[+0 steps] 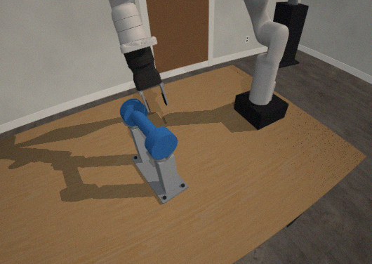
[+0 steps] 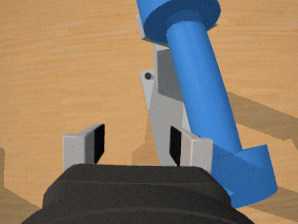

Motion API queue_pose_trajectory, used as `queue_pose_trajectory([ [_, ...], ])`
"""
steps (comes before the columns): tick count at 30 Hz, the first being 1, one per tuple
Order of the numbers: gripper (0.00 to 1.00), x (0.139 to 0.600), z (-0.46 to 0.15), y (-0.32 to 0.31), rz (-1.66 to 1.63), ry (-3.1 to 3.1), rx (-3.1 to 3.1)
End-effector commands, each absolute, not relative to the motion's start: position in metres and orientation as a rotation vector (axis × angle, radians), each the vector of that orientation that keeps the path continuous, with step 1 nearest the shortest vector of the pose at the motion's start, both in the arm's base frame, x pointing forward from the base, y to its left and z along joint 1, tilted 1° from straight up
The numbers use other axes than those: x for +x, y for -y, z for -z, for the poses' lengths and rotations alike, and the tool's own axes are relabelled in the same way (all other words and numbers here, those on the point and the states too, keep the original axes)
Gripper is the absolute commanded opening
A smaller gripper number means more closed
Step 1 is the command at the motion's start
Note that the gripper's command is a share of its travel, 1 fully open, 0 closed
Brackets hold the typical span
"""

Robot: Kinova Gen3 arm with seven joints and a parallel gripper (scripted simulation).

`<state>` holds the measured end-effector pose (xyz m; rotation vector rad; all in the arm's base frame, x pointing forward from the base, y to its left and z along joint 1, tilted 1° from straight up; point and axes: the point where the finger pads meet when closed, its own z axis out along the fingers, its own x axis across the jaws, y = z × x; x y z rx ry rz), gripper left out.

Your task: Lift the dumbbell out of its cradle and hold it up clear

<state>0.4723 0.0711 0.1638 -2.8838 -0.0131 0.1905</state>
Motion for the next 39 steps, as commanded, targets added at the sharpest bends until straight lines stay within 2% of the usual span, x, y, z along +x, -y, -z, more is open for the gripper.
queue_pose_trajectory([
  [1,1.0,0.49,-0.184,-0.099,-0.152,0.17,-2.95],
  [14,1.0,0.521,-0.23,-0.126,-0.043,0.39,-3.118],
  [26,1.0,0.522,-0.233,-0.128,-0.036,0.4,-3.126],
  [32,1.0,0.522,-0.222,-0.127,-0.036,0.4,-3.126],
  [39,1.0,0.521,-0.182,-0.126,-0.037,0.4,-3.127],
])
